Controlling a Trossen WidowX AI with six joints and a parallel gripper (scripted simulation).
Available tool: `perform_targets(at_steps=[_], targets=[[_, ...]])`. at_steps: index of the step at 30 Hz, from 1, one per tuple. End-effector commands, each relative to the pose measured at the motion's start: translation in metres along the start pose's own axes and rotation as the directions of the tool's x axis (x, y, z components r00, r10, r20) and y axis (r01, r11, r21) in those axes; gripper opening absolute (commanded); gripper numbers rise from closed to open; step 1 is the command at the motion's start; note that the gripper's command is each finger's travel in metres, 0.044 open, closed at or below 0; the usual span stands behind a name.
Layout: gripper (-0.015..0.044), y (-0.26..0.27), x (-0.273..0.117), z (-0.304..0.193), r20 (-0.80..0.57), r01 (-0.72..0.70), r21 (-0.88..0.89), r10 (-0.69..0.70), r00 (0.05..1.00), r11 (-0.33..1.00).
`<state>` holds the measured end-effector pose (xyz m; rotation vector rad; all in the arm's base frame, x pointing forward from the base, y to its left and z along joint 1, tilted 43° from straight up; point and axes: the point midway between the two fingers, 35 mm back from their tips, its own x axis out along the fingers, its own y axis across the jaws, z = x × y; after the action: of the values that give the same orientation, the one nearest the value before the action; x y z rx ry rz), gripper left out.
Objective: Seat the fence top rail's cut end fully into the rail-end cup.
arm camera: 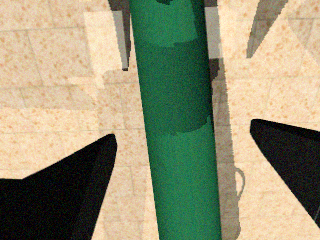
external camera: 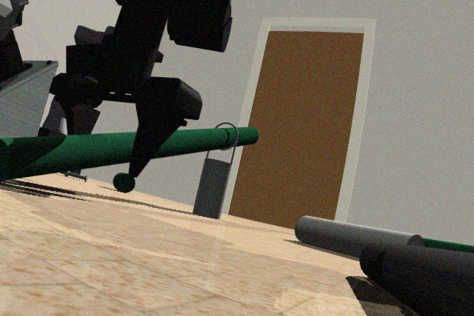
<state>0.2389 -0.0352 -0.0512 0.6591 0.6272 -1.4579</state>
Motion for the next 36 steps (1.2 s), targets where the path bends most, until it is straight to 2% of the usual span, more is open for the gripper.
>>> perform_targets(at_steps=[1,10,20,24,36], targets=[[0.0414,-0.003,0.005,0.0,0.008,0.008,-0.01,-0.008,1.0,1.0],[0.0177,-0.003,0.005,0.0,0.008,0.008,-0.01,-0.008,1.0,1.0],[0.0111,-0.003,0.005,0.0,0.008,0.008,-0.01,-0.008,1.0,1.0],[0.0006,-0.001,0.001,0.0,0.008,0.008,-0.01,-0.008,1.0,1.0],[0.0,0.001,-0.021,0.003,0.08,0.024,-0.011,-0.023,0.997,1.0]])
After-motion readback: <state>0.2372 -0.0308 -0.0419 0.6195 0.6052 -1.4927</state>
